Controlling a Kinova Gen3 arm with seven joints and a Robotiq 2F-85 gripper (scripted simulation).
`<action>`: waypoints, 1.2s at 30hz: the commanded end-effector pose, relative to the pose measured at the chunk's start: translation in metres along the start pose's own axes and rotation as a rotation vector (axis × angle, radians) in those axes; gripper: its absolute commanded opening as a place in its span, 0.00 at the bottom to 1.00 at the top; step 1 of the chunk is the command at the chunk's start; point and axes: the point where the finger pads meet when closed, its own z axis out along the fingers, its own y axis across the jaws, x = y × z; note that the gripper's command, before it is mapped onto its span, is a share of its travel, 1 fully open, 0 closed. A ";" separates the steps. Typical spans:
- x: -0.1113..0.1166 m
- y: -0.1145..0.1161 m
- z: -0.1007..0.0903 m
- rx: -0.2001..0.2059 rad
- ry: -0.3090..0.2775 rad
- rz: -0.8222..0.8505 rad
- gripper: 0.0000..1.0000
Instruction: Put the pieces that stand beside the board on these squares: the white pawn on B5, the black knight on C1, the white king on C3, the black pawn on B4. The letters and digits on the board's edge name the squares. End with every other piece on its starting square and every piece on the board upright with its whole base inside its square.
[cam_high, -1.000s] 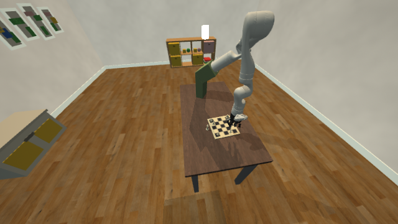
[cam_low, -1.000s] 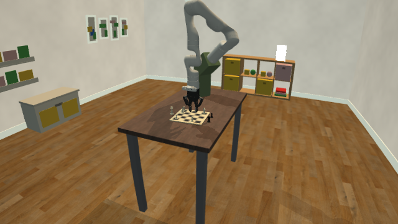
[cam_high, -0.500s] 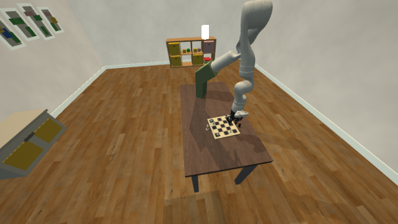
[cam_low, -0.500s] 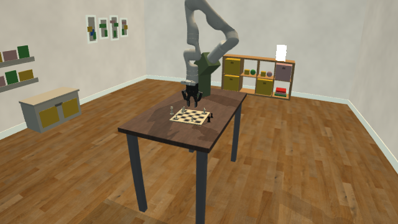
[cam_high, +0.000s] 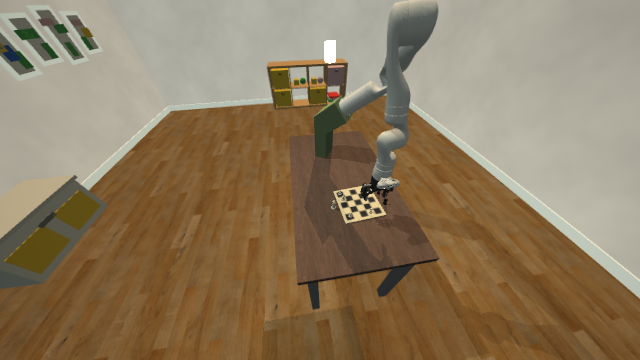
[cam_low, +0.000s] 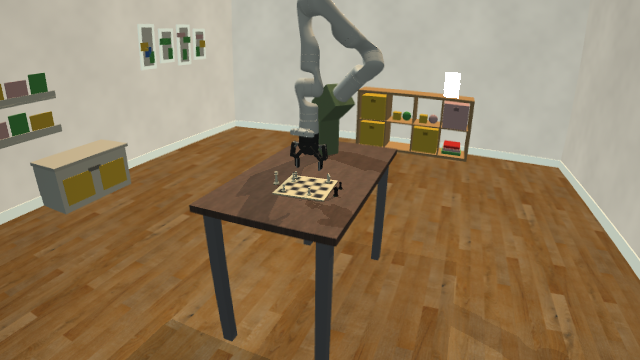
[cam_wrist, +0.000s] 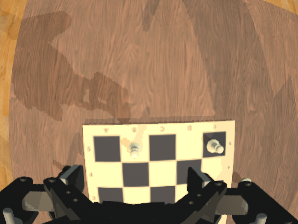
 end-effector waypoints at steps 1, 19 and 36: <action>0.000 0.000 -0.002 -0.002 -0.001 -0.015 1.00; -0.020 -0.052 0.010 -0.034 -0.004 -0.679 1.00; -0.042 -0.103 0.003 0.002 0.001 -1.169 0.37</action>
